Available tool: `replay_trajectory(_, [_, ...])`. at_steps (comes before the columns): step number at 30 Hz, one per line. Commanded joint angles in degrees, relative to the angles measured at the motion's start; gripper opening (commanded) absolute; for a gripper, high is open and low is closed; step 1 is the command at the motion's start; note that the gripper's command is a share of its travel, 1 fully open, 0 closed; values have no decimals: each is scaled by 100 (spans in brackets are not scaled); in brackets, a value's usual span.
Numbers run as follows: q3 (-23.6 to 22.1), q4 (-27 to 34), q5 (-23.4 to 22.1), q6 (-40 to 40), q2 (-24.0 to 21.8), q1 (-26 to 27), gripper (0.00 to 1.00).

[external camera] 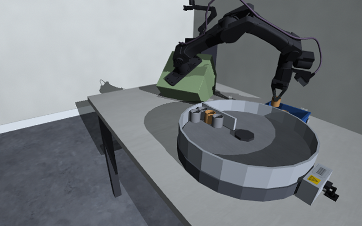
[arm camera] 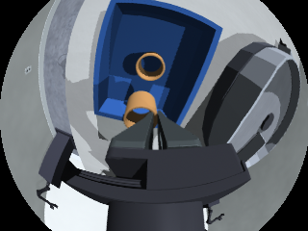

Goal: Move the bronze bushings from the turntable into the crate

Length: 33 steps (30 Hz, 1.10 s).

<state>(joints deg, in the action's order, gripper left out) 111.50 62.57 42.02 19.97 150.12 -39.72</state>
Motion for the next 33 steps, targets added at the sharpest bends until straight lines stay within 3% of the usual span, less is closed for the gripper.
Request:
replay_trajectory(1, [139,-140,-11,31,-96,-293,0])
replay_trajectory(19, [49,-175,-23,78,35,-311,0])
replay_trajectory(33, [18,-176,12,62,-135,-317,0])
